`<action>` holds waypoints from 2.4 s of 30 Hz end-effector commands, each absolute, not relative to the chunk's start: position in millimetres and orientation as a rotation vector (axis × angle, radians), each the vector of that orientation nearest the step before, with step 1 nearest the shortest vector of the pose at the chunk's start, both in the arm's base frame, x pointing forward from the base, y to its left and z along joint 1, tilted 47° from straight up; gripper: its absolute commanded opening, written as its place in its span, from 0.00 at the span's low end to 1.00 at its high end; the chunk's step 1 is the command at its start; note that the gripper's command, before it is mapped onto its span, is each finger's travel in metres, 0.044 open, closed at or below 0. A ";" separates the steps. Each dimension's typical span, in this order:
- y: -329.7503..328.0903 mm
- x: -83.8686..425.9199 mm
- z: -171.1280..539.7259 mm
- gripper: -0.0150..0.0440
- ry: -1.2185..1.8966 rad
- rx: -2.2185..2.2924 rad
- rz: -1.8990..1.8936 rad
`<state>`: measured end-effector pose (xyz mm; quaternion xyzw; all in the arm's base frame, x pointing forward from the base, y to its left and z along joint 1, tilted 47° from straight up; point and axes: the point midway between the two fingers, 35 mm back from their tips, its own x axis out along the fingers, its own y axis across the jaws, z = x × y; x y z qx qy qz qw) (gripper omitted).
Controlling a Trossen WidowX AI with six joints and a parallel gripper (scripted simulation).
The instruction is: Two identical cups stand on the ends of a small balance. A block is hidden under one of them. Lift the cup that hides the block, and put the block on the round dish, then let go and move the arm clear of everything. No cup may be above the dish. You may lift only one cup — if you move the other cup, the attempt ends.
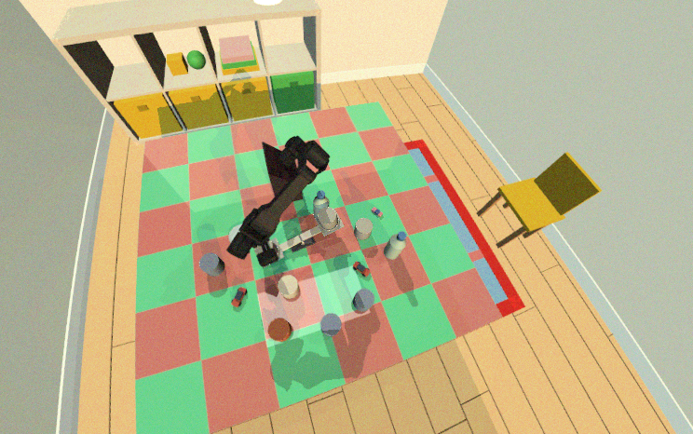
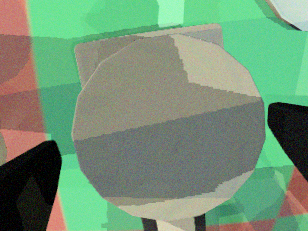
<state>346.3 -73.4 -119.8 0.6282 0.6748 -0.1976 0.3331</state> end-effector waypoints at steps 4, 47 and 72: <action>-64.0 345.3 -127.4 1.00 1.767 1.650 -0.517; -60.7 347.0 -131.6 0.25 1.766 1.650 -0.518; -84.5 349.8 -111.6 0.25 1.763 1.648 -0.521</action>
